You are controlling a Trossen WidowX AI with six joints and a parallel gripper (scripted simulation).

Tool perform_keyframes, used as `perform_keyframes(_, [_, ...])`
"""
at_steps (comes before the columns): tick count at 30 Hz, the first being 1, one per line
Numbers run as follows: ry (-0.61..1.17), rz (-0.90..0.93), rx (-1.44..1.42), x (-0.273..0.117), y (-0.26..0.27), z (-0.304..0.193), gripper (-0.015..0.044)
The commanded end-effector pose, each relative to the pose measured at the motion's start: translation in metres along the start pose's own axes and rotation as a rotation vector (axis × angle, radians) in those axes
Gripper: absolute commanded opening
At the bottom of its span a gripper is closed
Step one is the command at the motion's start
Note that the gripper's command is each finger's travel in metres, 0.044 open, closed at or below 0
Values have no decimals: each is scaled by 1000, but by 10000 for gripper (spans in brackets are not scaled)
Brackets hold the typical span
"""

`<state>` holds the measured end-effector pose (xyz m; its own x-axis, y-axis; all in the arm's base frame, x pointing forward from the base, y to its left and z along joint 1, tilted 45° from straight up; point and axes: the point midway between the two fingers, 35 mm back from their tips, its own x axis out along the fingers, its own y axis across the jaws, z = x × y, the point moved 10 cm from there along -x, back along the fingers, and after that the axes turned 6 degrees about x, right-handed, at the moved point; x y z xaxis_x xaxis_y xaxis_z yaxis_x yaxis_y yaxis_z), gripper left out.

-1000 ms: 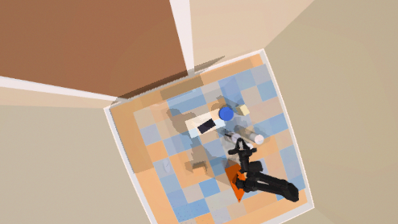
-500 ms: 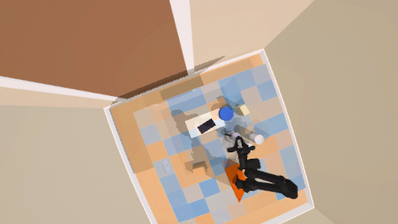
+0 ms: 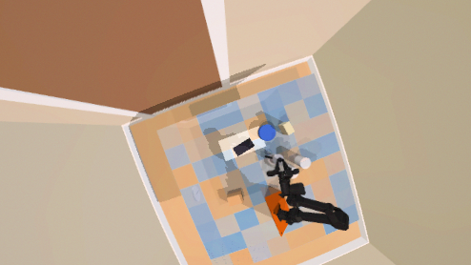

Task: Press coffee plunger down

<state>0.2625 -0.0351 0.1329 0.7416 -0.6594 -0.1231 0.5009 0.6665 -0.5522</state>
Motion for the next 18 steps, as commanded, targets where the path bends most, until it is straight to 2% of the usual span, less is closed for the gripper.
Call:
perform_keyframes(1, [36,-15,-26,4,0,-6,125])
perform_keyframes(18, [36,-15,-26,7,2,-4,125])
